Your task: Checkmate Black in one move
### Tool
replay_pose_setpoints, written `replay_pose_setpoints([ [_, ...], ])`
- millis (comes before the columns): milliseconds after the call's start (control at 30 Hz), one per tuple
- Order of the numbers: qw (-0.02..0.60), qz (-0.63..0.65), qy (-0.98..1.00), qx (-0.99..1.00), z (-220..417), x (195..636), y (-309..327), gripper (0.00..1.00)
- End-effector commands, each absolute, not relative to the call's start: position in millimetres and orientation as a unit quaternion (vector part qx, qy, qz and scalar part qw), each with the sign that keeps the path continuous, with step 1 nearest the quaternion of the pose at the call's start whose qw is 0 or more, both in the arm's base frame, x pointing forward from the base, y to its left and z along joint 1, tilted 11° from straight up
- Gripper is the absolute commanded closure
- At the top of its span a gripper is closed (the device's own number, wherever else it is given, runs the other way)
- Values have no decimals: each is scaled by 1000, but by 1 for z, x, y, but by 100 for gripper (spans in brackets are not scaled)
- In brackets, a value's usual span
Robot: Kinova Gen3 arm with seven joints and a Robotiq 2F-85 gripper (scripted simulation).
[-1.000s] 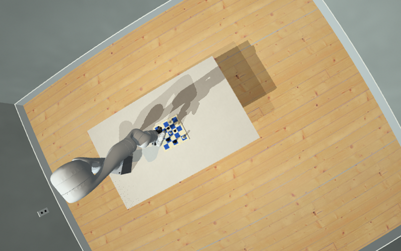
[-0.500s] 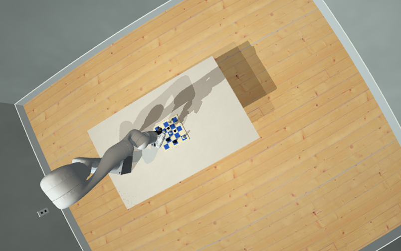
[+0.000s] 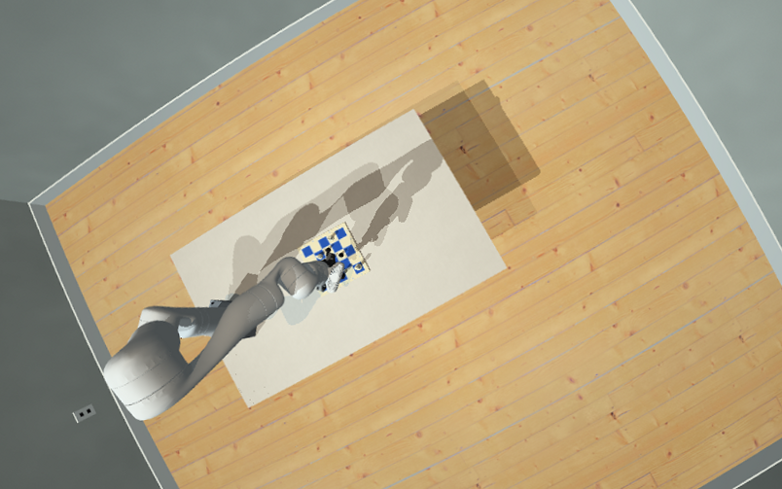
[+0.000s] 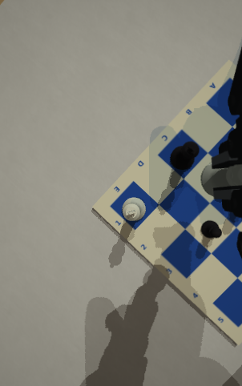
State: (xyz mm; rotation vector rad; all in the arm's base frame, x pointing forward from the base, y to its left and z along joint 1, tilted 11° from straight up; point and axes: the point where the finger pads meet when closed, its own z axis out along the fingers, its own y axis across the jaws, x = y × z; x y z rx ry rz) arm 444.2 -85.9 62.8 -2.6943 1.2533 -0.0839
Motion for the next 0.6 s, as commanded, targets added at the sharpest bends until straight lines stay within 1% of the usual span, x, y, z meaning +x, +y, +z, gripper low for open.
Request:
replay_pose_setpoints([
  [0, 91, -25, 434, -896, 56, 460, -111, 100],
  [567, 91, -24, 432, -897, 55, 463, -118, 100],
])
